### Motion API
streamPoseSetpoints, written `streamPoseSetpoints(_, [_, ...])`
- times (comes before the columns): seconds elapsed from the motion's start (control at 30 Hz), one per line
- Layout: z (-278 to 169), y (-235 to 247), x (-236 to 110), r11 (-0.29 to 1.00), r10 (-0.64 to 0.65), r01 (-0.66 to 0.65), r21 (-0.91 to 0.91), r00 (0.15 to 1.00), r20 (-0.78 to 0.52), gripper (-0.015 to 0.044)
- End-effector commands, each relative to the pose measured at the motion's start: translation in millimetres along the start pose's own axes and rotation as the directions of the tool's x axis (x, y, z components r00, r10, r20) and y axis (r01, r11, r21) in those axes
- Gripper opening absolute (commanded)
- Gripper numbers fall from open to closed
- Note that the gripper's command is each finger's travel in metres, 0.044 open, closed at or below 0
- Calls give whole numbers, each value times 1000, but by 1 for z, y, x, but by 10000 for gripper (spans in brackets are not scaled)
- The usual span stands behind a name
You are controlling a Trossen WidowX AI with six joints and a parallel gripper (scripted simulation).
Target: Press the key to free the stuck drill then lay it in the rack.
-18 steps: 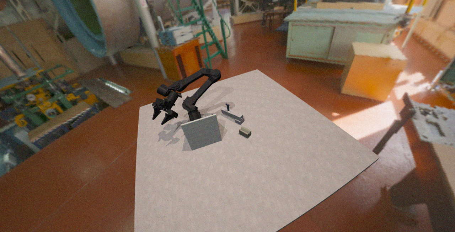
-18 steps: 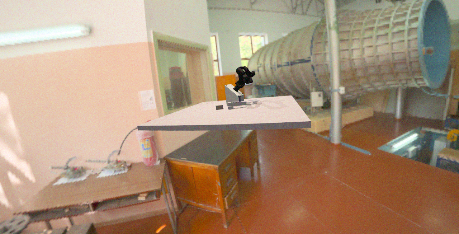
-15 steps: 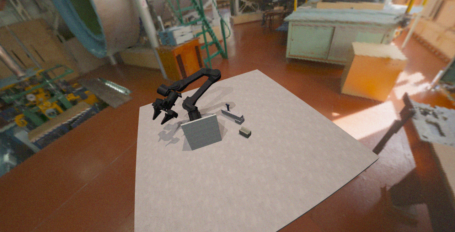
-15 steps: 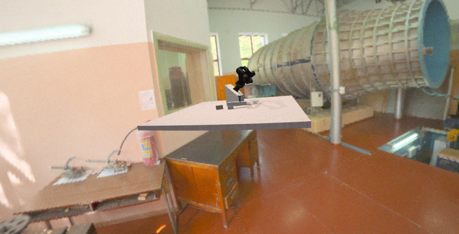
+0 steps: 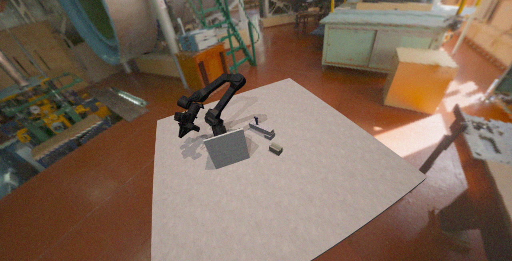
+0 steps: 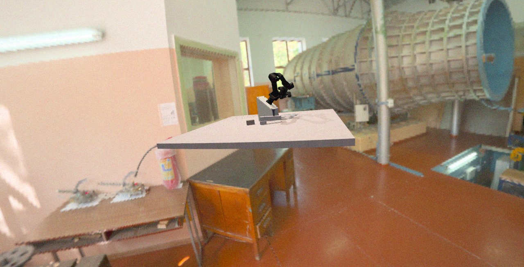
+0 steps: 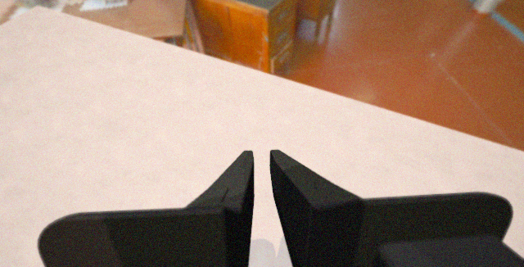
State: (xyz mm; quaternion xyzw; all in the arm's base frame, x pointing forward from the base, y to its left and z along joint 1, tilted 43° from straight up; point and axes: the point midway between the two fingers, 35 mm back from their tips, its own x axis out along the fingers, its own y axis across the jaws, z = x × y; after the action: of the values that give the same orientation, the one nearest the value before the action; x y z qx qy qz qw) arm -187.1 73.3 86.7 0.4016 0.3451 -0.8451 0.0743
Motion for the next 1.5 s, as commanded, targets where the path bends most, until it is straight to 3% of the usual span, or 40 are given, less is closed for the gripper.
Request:
streamPoseSetpoints(0.0, [-28, -20, -5, 984, -15, 32, 178, 995, -100, 0])
streamPoseSetpoints(0.33, [-107, -47, -34, 769, -23, 199, 607, 958, -284, 0])
streamPoseSetpoints(0.73, [-198, -37, -96, 223, -16, 432, 874, 898, -440, 0])
streamPoseSetpoints(1.1, [-259, 11, -168, -371, -37, 500, 783, 834, -550, 0])
streamPoseSetpoints(1.47, [-283, 99, -245, -844, -69, 325, 426, 723, -688, 0])
